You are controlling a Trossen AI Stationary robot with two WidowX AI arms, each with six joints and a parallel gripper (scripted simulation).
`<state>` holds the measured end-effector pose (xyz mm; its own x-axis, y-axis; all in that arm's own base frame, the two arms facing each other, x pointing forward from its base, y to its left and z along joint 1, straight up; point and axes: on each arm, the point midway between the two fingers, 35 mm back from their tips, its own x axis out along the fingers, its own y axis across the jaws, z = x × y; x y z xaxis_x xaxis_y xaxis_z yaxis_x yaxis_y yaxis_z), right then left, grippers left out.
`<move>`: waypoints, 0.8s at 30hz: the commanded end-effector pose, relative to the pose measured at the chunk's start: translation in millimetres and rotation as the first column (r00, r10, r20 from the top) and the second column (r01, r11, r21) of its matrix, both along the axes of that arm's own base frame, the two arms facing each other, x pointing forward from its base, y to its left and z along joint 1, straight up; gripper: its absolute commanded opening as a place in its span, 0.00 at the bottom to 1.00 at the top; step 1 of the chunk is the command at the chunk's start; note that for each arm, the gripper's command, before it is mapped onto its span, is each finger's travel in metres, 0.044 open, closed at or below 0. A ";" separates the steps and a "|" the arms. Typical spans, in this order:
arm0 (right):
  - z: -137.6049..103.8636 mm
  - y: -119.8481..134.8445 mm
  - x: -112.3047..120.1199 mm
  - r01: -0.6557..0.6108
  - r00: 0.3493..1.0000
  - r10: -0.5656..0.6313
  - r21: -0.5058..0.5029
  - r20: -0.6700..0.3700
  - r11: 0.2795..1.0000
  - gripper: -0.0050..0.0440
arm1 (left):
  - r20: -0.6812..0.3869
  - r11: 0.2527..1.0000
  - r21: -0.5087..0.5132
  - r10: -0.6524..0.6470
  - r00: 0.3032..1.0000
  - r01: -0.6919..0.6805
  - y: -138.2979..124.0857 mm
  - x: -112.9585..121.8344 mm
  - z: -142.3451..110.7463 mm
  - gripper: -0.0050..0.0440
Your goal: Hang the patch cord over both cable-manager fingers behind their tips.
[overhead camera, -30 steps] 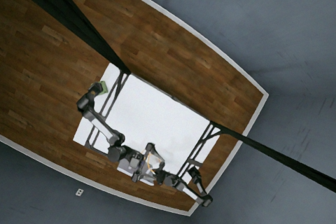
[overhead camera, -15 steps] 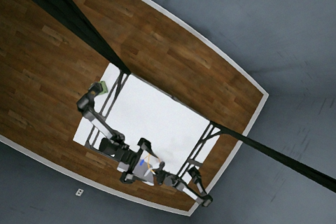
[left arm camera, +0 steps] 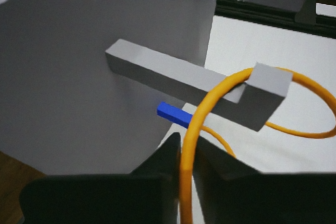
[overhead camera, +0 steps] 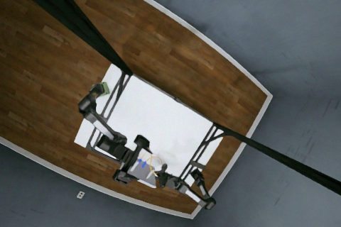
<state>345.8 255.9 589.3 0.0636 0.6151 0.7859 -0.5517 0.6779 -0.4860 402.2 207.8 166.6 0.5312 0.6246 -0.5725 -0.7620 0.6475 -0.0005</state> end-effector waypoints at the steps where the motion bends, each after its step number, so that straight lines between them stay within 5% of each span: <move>1: -2.3 -1.6 1.2 0.005 1.000 -0.005 -0.004 0.007 1.000 1.00 | 0.030 1.000 0.010 -0.001 1.000 0.000 0.8 1.1 12.7 0.15; 24: -127.5 0.8 95.5 0.087 0.958 -0.128 -0.164 -0.256 0.982 1.00 | 0.030 1.000 0.010 -0.001 1.000 0.000 0.8 1.1 12.7 0.15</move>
<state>432.2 261.1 479.4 0.2956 0.6928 0.6578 -0.6008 0.6701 -0.4358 402.2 207.8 166.6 0.5311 0.6246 -0.5725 -0.7620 0.6475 -0.0005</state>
